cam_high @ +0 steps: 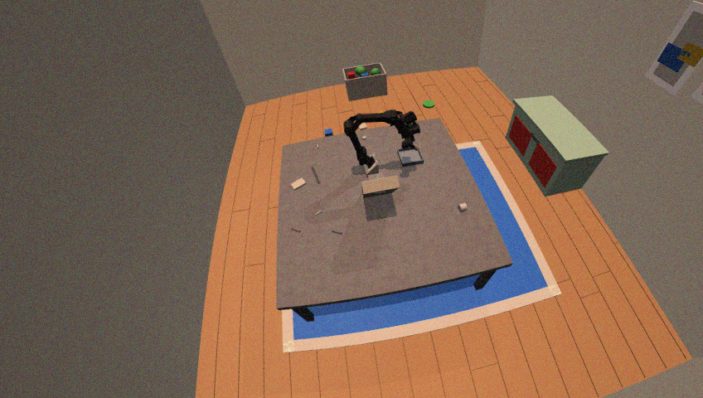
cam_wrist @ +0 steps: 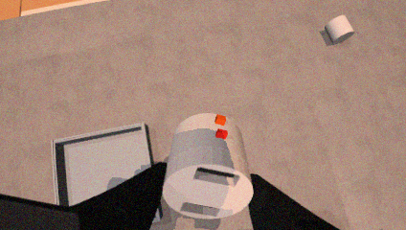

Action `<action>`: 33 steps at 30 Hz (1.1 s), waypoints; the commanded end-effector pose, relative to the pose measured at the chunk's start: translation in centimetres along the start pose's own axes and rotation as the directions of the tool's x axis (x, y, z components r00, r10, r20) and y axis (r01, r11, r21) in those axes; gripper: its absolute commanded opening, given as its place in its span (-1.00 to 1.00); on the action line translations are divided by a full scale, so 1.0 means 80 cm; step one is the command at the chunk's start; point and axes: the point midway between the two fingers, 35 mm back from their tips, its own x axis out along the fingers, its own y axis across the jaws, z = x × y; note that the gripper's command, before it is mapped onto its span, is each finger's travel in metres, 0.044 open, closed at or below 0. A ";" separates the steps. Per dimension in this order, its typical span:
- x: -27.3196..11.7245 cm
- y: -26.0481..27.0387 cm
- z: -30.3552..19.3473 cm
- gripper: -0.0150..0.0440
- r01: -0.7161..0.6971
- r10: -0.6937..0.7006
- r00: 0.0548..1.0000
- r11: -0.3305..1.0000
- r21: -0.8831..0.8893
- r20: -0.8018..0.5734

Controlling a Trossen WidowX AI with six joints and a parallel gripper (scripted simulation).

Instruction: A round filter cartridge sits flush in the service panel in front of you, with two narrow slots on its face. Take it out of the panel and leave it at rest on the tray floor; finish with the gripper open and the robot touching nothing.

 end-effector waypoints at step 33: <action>0.129 0.162 -0.124 -0.49 -0.252 0.253 0.966 0.863 -0.437 -0.058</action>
